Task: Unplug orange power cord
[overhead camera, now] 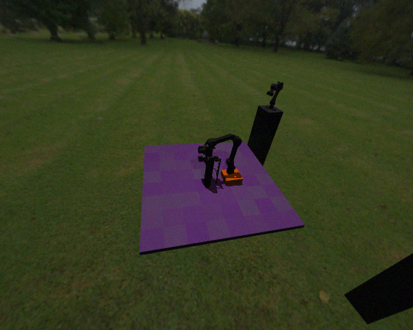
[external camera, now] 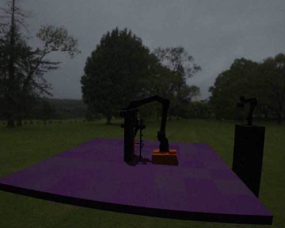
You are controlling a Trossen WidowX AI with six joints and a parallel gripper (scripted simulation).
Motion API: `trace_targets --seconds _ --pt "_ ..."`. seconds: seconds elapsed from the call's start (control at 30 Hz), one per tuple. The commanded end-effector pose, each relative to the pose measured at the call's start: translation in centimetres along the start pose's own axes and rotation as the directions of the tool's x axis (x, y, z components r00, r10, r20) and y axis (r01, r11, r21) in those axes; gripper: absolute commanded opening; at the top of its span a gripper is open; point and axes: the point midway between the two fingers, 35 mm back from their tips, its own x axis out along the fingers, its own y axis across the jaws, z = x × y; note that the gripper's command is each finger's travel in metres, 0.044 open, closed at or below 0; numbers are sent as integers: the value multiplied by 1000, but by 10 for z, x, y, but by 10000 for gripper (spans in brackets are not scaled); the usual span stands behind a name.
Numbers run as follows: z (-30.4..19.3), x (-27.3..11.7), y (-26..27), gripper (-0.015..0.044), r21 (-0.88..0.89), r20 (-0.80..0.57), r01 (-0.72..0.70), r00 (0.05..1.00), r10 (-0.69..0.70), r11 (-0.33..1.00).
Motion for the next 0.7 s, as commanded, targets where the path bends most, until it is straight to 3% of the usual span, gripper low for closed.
trace_targets --seconds 0.0,0.67 --pt "11 0 1 0 1 16 -1 1000 1 1000" --pt "44 0 2 0 3 21 -2 1000 2 1000"
